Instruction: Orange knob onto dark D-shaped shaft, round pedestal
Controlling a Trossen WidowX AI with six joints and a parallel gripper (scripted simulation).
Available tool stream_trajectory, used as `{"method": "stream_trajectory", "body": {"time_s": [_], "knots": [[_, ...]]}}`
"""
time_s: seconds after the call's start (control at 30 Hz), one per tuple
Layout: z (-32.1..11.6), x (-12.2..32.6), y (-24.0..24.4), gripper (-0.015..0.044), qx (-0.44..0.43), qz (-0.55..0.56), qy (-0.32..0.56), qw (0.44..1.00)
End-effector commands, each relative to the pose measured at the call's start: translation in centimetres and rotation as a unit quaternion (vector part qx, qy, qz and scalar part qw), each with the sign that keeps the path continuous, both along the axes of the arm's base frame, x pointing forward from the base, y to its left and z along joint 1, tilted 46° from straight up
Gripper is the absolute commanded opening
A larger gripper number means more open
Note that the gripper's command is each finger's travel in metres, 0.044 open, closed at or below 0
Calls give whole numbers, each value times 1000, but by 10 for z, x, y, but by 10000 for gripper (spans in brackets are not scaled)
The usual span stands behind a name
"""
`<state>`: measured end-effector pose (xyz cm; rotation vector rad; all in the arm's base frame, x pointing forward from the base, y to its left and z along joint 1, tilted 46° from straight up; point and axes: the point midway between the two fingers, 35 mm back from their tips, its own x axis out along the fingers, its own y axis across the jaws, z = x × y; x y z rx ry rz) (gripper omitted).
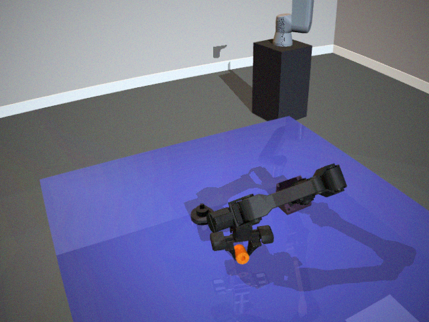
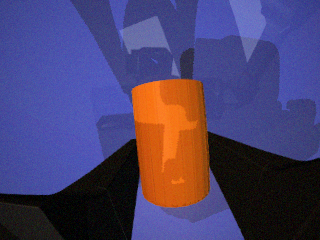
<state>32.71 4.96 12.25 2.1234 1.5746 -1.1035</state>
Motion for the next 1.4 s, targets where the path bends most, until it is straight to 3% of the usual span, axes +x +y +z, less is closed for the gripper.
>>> {"method": "stream_trajectory", "body": {"time_s": [0.0,1.37], "knots": [[-1,-2,-4,181,32,-7,-16,999],[-27,-19,-30,181,310,-73,-129,939]]}}
